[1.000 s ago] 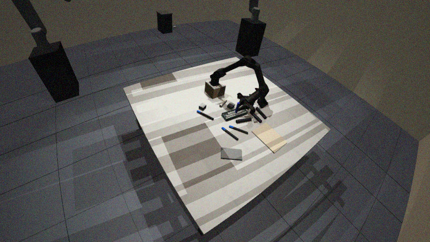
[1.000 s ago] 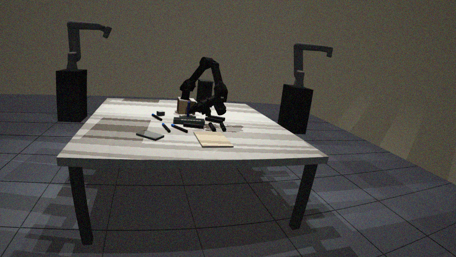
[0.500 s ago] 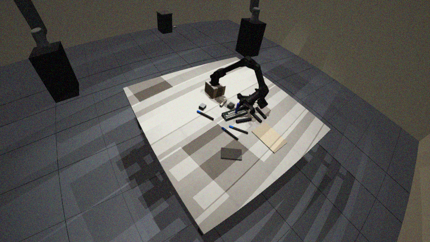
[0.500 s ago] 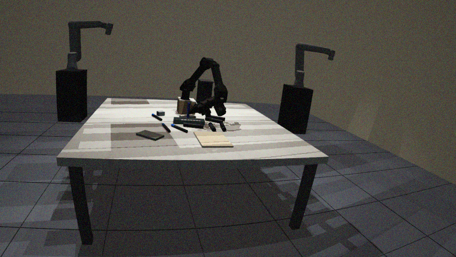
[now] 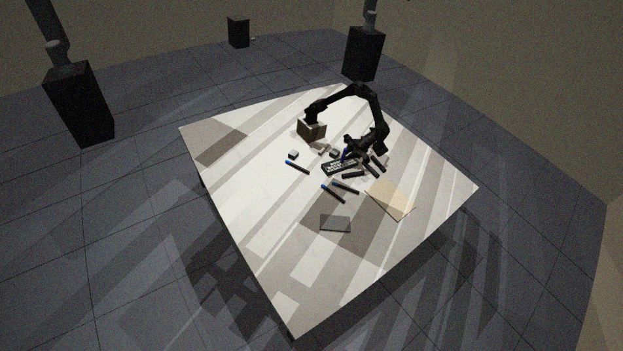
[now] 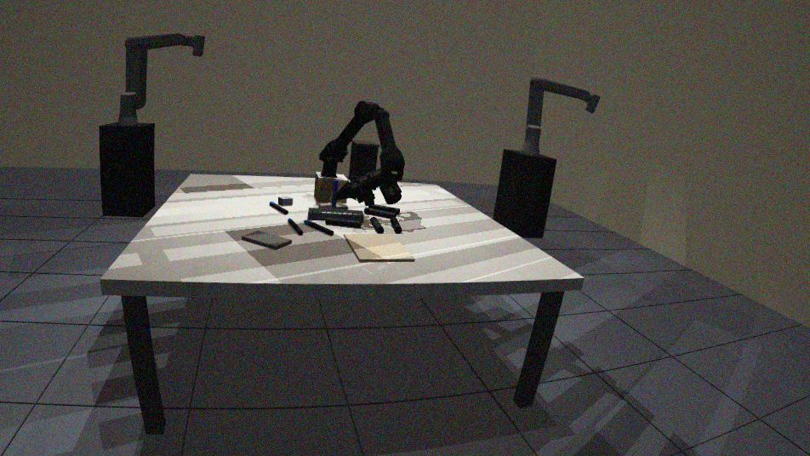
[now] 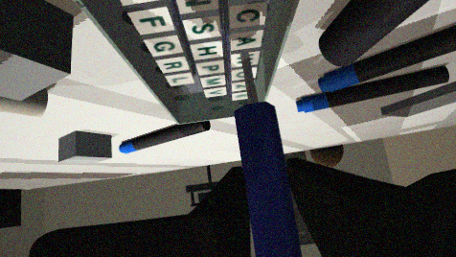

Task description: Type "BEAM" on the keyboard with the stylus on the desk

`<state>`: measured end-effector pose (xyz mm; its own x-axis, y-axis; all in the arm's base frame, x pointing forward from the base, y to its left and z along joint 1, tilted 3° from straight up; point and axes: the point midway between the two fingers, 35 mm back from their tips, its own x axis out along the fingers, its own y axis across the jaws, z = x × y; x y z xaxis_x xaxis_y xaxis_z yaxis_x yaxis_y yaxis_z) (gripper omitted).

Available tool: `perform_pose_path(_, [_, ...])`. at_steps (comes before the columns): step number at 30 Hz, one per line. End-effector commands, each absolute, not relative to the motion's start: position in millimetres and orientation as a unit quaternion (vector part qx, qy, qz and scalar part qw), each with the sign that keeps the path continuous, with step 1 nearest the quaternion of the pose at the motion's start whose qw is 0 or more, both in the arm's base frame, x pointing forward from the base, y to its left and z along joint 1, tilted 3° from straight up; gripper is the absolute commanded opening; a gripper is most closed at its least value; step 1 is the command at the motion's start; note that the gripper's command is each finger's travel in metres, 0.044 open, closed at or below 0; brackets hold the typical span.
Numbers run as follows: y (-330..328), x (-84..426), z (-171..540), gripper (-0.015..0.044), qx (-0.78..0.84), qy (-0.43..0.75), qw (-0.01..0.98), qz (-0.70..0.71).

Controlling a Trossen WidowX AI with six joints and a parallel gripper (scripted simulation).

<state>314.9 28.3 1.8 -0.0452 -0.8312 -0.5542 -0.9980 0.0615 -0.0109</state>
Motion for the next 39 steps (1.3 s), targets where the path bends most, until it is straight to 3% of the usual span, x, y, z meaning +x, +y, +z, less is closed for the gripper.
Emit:
perform_pose_path(1, [27, 314, 17, 0.0081, -0.655, 0.697, 0.218, 0.194])
perform_pose_path(8, [26, 314, 28, 0.0085, -0.656, 0.696, 0.220, 0.192])
perform_pose_path(14, [26, 314, 28, 0.0045, -0.656, 0.696, 0.220, 0.192])
perform_pose_path(16, [25, 313, 28, 0.0000, -0.656, 0.696, 0.220, 0.192])
perform_pose_path(39, [-13, 293, 10, 0.0000, -0.655, 0.697, 0.216, 0.194])
